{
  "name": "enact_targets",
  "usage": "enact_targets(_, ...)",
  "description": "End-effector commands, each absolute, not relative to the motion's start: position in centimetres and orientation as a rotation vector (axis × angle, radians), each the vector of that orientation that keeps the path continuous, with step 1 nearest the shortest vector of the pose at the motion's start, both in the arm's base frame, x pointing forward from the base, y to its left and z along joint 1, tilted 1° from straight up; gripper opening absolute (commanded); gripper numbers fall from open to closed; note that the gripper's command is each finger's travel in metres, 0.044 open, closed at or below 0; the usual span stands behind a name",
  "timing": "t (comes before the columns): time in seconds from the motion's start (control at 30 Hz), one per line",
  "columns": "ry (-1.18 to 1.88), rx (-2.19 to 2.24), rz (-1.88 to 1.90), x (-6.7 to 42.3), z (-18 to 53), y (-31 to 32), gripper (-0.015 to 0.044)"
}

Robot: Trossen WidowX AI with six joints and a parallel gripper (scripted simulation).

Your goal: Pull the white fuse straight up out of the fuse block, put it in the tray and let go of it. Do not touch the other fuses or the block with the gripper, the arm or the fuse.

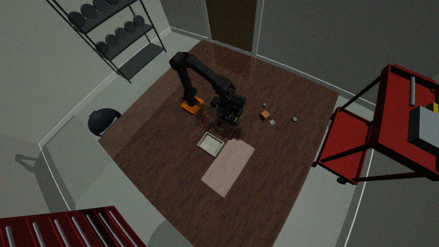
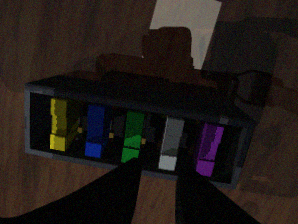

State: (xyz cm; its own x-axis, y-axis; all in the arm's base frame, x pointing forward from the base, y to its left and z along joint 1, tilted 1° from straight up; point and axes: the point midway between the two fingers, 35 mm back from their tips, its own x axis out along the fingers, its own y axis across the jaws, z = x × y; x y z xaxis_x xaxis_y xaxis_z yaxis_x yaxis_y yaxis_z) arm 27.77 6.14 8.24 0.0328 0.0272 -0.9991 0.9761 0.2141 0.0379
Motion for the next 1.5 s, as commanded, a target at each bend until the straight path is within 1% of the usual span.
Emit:
enact_targets(0.0,1.293,1.077,-1.024,27.6,7.6,6.0,0.0074)
enact_targets(1.47,1.293,1.077,-1.024,27.4,4.8,6.1,0.0074)
